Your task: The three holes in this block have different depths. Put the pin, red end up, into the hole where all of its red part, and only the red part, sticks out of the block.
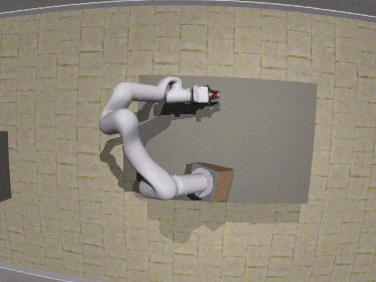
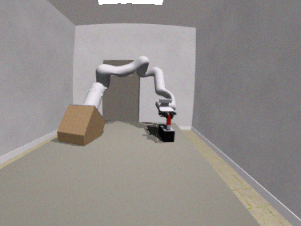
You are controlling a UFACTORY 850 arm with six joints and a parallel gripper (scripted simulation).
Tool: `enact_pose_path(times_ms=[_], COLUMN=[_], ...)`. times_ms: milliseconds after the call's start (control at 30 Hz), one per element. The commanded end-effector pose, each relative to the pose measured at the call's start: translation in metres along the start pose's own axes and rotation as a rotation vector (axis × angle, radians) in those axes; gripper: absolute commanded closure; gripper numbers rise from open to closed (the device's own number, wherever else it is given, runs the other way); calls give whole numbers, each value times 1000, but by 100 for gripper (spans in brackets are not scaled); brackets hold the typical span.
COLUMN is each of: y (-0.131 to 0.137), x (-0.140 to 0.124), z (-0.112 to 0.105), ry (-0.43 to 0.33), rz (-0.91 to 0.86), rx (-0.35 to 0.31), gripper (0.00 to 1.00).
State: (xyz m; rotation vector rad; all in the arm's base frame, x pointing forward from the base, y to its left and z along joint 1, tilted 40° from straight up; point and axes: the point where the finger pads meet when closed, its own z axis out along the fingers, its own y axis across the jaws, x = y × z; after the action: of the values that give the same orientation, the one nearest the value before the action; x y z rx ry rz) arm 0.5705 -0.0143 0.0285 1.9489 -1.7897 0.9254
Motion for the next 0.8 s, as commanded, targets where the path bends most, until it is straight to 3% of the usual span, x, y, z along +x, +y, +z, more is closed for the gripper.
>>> enact_pose_path(times_ms=[0, 767], y=[-1, -1], x=[1, -3], z=[0, 1], ry=[1, 1], rz=[1, 1], rx=[0, 0], gripper=[100, 100])
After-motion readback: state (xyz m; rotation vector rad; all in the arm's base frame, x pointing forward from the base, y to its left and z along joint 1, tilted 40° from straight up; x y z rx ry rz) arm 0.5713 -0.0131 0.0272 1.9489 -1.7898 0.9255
